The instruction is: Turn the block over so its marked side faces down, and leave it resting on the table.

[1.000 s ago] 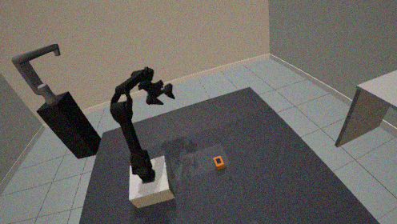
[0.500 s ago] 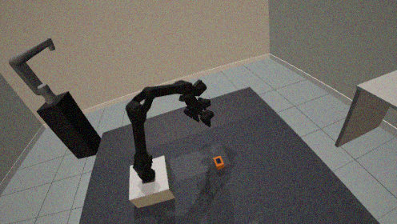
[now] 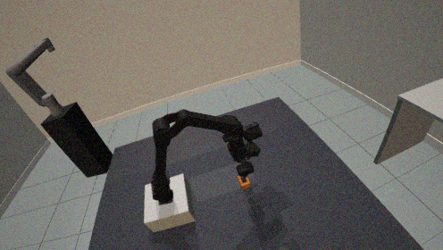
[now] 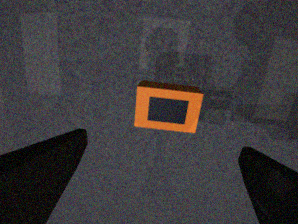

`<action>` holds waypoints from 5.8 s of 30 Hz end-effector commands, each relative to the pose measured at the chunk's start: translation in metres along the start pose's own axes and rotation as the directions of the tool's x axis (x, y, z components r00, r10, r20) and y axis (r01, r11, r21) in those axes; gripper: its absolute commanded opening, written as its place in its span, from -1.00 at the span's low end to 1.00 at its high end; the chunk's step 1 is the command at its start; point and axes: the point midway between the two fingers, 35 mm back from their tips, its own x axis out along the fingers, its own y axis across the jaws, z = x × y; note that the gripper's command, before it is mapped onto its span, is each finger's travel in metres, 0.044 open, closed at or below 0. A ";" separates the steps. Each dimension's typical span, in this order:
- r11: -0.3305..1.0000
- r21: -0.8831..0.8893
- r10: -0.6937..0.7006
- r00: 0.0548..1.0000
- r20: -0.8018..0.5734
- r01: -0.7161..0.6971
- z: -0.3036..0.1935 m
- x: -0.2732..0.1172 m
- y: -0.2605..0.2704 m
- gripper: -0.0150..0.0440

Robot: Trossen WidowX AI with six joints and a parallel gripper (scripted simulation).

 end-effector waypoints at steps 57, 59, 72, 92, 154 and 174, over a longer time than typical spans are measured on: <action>1.000 0.008 0.007 1.000 -0.009 -0.007 -0.005 0.085 -0.004 0.17; 1.000 0.008 0.007 1.000 -0.009 -0.007 -0.005 0.085 -0.004 0.13; 1.000 0.008 0.007 1.000 -0.008 -0.007 -0.004 0.055 -0.004 -0.49; 1.000 0.005 0.006 0.972 0.234 -0.007 -0.001 0.068 -0.003 -0.49; 1.000 0.010 -0.005 0.501 0.865 -0.007 -0.010 0.097 -0.003 -0.49; 1.000 0.008 -0.004 0.462 0.887 -0.007 -0.015 0.094 -0.004 -0.49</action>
